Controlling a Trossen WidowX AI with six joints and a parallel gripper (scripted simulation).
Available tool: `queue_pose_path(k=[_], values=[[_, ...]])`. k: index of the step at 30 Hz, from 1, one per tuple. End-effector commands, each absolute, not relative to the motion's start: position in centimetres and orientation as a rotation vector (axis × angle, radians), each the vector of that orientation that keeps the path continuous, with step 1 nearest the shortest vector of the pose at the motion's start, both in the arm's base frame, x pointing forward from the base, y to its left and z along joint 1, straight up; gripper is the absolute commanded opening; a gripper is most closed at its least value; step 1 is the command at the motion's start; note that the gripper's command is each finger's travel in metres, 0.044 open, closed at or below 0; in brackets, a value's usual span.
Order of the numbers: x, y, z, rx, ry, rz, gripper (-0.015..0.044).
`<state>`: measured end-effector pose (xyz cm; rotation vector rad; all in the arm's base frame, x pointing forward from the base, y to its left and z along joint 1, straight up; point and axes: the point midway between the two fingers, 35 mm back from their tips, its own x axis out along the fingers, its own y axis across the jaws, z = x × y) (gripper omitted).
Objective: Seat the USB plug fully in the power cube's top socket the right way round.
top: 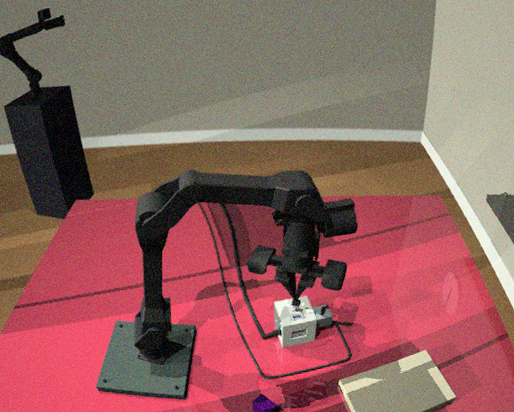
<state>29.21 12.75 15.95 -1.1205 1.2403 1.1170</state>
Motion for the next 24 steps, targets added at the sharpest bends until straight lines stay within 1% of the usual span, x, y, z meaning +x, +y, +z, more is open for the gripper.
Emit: queue_pose_path(k=[1, 20, 24], values=[[29.21, 12.74, 15.95, -1.193, 1.197, 1.188, 0.0], [29.21, 12.74, 15.95, -1.554, 0.923, 1.539, 0.0], [29.21, 12.74, 15.95, -1.581, 0.898, 1.565, 0.0]])
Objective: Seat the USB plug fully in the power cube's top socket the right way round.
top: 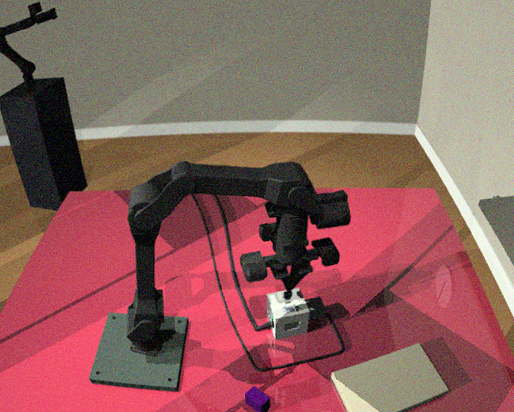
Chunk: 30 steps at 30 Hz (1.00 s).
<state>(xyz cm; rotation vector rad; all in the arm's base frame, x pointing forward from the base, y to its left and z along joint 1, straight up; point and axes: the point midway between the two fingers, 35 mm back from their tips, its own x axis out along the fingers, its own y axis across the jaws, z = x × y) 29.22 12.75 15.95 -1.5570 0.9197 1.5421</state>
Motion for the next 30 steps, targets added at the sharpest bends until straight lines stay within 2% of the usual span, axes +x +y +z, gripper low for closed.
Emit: queue_pose_path(k=[1, 30], values=[[29.21, 12.74, 15.95, -1.581, 0.898, 1.565, 0.0], [29.33, 12.67, 15.73, -1.574, 0.91, 1.551, 0.0]])
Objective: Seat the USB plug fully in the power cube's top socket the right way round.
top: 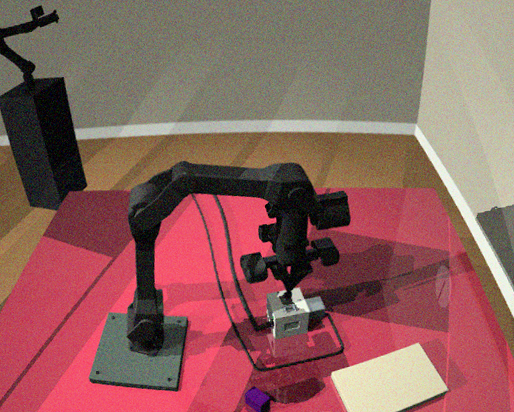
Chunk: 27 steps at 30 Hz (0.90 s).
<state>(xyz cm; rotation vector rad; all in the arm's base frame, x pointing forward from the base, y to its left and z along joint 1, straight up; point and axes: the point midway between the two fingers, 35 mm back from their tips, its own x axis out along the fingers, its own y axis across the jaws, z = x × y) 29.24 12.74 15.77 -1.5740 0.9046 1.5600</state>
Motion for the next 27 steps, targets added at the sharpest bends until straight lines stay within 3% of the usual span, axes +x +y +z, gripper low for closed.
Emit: queue_pose_path(k=[1, 27], values=[[29.34, 12.67, 15.72, -1.574, 0.911, 1.55, 0.0], [29.49, 12.56, 15.41, -1.571, 0.923, 1.536, 0.0]])
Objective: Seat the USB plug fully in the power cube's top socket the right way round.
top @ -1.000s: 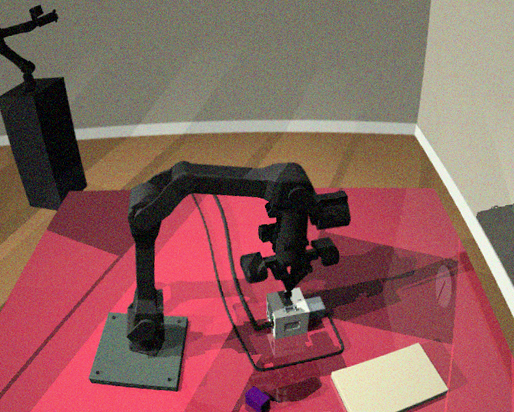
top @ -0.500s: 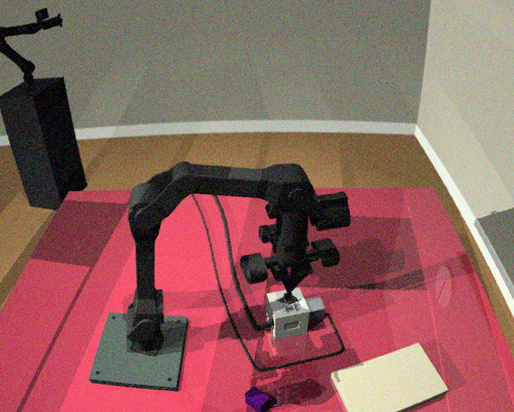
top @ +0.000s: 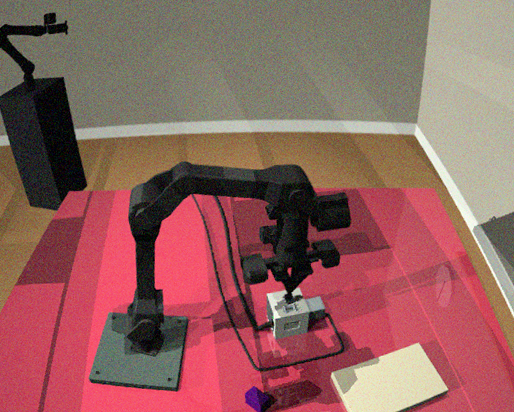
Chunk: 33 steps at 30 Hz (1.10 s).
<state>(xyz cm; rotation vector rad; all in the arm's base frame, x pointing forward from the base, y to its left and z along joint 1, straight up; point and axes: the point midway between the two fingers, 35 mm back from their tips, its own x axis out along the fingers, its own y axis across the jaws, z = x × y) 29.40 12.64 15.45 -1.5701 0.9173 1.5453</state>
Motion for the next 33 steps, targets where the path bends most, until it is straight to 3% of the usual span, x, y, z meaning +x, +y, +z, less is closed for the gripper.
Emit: queue_pose_path(k=[1, 33], values=[[29.49, 12.56, 15.4, -1.57, 0.923, 1.536, 0.0], [29.68, 12.43, 15.02, -1.566, 0.939, 1.518, 0.0]])
